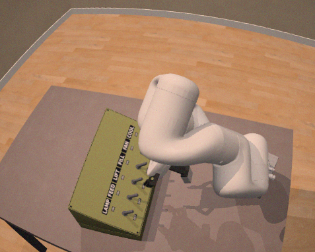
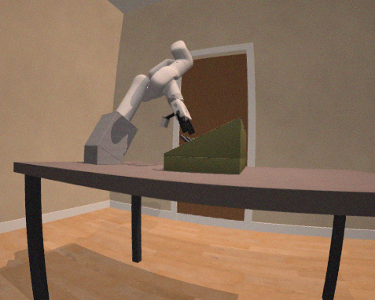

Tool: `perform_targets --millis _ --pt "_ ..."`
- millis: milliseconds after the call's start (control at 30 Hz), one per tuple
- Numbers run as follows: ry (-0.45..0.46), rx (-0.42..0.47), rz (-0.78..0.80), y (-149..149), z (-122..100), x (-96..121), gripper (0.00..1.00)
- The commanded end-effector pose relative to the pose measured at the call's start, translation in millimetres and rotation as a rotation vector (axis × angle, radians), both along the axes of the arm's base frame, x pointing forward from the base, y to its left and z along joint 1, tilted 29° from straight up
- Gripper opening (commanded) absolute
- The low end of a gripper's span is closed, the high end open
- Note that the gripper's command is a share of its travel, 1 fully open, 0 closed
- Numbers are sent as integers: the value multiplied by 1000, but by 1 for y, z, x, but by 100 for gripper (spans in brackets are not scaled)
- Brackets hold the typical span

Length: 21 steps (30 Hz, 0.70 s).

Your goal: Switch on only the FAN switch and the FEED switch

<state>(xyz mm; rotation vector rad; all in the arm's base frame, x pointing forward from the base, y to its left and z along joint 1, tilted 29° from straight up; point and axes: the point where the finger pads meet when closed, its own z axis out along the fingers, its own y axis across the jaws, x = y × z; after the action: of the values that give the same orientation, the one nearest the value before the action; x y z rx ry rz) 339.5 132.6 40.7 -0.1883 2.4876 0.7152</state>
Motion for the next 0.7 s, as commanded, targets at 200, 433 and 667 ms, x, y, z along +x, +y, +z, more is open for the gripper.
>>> perform_targets --millis 200,433,667 --pt "-2 0 -2 -2 0 1 100" --pt "-2 0 -2 -8 -4 3 100" --pt "-2 0 -2 -27 -13 9 100"
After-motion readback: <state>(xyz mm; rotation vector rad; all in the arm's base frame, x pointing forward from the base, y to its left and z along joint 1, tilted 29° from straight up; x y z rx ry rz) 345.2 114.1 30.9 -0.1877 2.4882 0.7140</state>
